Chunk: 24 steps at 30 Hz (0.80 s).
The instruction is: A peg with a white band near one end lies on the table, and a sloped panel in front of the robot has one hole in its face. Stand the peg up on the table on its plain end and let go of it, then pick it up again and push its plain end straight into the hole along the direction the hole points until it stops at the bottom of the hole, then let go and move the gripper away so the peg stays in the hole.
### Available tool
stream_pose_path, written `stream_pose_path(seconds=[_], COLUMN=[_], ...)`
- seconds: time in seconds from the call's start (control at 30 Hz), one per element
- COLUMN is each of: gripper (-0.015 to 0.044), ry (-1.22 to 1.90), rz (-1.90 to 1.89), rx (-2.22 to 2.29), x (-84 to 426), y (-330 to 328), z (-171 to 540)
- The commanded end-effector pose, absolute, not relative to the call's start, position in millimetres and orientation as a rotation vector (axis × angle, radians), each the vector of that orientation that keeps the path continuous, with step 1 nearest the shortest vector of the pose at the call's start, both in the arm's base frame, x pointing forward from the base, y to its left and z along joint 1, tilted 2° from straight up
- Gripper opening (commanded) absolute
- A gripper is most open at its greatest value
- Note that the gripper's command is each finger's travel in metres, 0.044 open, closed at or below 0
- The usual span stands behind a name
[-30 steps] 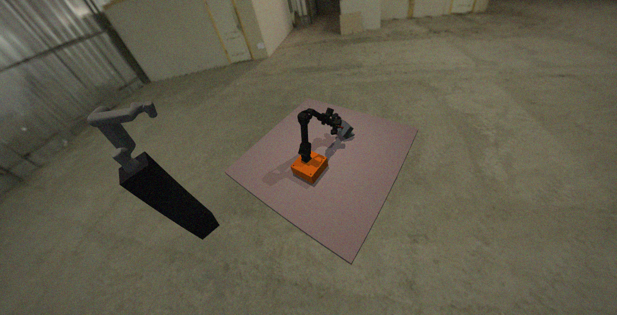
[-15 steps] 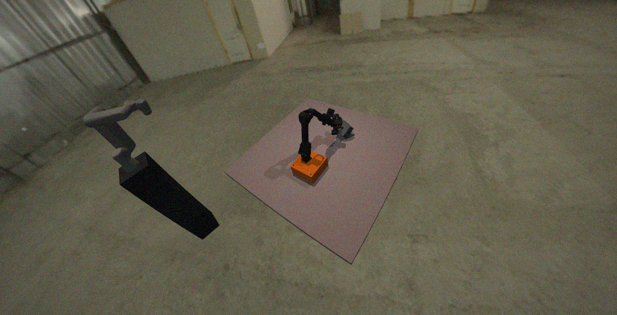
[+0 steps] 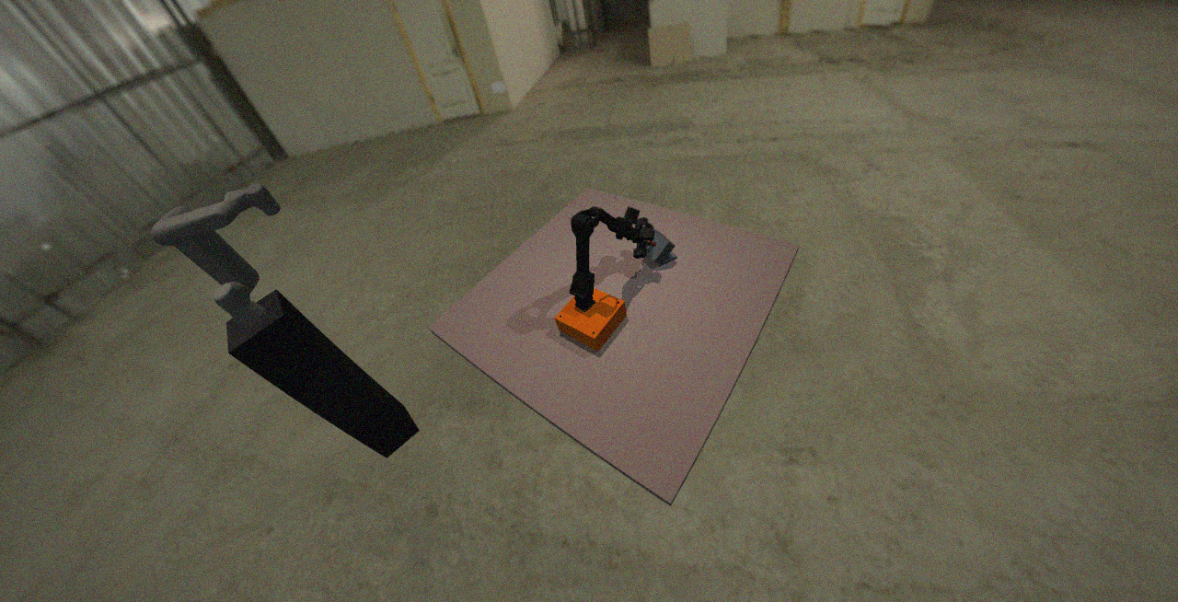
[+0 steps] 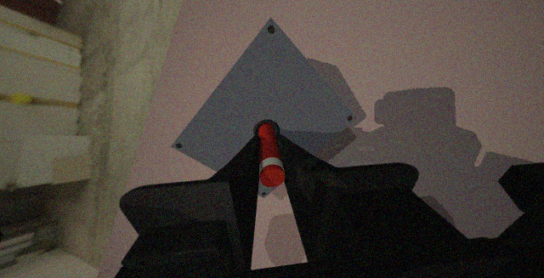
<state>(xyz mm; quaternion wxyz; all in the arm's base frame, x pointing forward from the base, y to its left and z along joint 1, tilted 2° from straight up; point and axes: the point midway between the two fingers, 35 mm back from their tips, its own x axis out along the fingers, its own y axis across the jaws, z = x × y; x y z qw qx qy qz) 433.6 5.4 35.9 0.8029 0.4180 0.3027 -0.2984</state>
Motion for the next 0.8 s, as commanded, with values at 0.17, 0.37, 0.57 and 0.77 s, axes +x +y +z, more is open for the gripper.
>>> stream_pose_path(seconds=[0.17,0.37,0.57,0.77], gripper=[0.0079,0.0236,0.0394,0.044], ry=[0.649,0.649,0.649,0.65], rz=[-0.639,-0.639,-0.639,-0.638], rx=[0.896,0.896,0.896,0.895], x=[433.4,433.4,432.8,428.9], y=[5.4,5.4,5.7,7.7], z=[36.0,36.0,37.0,43.0])
